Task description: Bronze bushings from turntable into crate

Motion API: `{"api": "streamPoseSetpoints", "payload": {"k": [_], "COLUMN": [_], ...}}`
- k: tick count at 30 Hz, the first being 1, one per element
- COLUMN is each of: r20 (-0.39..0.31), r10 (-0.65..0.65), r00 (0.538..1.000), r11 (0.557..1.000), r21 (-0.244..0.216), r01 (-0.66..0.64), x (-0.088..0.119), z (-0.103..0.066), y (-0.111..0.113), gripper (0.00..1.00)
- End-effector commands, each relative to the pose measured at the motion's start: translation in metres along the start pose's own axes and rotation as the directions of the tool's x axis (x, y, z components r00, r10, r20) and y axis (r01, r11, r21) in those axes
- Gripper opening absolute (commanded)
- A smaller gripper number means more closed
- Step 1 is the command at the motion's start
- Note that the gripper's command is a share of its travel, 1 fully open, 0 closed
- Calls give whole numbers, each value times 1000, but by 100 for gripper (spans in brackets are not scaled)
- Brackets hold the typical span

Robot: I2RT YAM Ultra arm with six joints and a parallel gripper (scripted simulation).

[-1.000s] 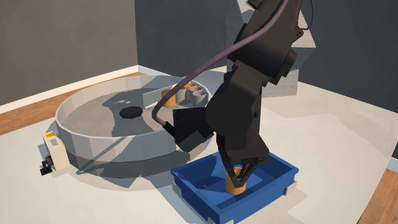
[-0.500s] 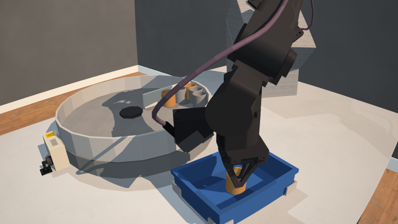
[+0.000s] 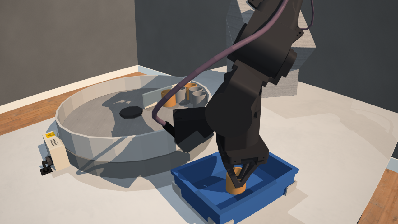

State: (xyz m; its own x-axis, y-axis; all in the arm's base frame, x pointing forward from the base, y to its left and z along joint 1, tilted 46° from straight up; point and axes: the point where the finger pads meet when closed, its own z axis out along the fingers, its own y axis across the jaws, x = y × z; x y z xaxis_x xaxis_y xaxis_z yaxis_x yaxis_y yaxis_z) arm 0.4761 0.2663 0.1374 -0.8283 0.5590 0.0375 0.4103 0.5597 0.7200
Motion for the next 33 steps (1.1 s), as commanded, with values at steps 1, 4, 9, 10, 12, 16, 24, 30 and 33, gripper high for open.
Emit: {"api": "streamPoseSetpoints", "payload": {"k": [1, 4, 9, 10, 12, 16, 24, 30, 33], "r20": [19, 19, 20, 24, 31, 25, 23, 23, 23], "r10": [8, 8, 7, 3, -2, 4, 8, 8, 8], "r00": [1000, 1000, 1000, 1000, 1000, 1000, 1000, 1000, 1000], "r11": [1000, 1000, 1000, 1000, 1000, 1000, 1000, 1000, 1000], "r21": [0, 0, -3, -10, -22, -9, -2, -2, -2], "r01": [-8, -8, -7, -3, 3, -4, -8, -8, -8], "x": [-4, -4, -6, -7, -11, -10, -10, -10, -10], "z": [-1, -1, 0, -2, -4, -3, -3, -3, -3], "y": [-4, -4, -2, 2, 9, 5, 4, 4, 4], "gripper": [0, 0, 0, 0, 0, 0, 0, 0, 0]}}
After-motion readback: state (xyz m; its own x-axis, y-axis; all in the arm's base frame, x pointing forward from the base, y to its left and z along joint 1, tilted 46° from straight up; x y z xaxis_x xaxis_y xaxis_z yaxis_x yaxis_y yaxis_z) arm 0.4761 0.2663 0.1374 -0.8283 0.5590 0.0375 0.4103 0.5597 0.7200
